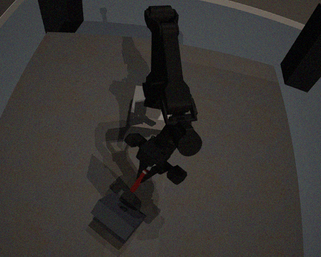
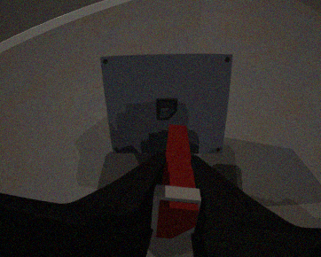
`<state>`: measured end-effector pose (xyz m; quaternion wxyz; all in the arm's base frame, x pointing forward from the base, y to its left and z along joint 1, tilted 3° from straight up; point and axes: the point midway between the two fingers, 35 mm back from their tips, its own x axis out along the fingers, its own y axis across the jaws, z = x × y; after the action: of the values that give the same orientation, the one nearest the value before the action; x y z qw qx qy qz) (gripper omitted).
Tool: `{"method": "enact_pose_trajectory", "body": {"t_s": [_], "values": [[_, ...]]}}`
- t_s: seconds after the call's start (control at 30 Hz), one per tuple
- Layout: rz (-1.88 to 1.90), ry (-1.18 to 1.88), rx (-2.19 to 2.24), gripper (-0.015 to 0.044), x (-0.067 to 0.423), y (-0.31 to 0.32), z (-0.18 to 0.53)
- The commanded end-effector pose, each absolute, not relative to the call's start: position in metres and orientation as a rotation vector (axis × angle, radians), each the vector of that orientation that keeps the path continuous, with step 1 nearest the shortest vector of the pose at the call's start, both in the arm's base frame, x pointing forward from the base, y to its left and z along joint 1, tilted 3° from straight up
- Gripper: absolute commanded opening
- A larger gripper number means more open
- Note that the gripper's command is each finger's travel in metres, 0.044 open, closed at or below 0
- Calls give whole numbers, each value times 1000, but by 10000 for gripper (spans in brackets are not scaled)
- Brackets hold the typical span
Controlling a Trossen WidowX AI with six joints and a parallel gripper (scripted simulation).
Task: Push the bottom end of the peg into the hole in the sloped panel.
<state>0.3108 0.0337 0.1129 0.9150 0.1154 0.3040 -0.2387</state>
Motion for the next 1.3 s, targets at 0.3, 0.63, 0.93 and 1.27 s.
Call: {"method": "enact_pose_trajectory", "body": {"t_s": [0.3, 0.63, 0.93, 1.27], "values": [[-467, 616, 197, 0, 322, 32, 102], [-450, 601, 172, 0, 330, 30, 95], [-440, 591, 156, 0, 335, 29, 91], [-433, 581, 141, 0, 338, 27, 87]]}}
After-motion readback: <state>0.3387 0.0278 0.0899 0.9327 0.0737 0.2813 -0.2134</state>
